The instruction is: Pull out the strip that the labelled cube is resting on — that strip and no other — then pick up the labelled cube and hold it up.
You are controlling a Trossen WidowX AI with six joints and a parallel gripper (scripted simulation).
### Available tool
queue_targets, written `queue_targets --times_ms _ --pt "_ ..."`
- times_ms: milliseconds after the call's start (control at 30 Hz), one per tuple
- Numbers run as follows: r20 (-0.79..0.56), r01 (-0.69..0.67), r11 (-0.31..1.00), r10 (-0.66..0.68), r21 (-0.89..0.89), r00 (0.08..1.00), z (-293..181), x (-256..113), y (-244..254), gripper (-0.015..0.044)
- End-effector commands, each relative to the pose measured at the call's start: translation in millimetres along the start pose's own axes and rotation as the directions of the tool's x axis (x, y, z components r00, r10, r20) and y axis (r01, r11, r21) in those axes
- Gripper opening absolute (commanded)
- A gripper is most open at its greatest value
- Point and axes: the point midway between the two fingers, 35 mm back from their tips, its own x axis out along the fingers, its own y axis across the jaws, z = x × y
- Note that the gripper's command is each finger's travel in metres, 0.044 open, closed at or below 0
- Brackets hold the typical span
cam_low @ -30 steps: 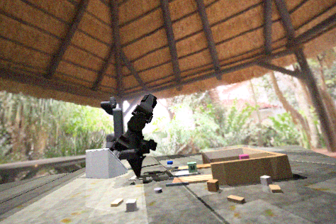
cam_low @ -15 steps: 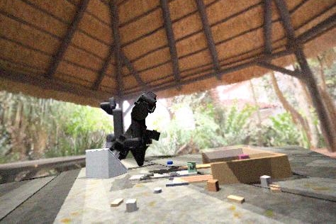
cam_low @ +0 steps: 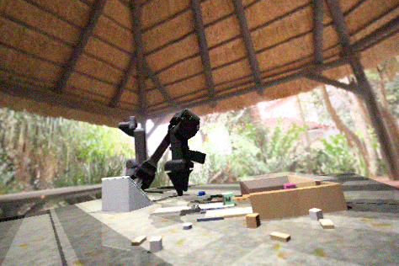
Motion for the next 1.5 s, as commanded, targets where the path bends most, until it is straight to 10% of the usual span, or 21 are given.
queue_targets --times_ms 0,1267,1467 --pt "0.005 0.0 1.0 0.0 0.003 1.0 16 -2 0 0.044" --pt "0.01 0.0 1.0 0.0 -0.001 1.0 134 -20 -2 0.044" --pt "0.01 0.0 1.0 0.0 -0.001 1.0 135 -13 -3 0.0282"
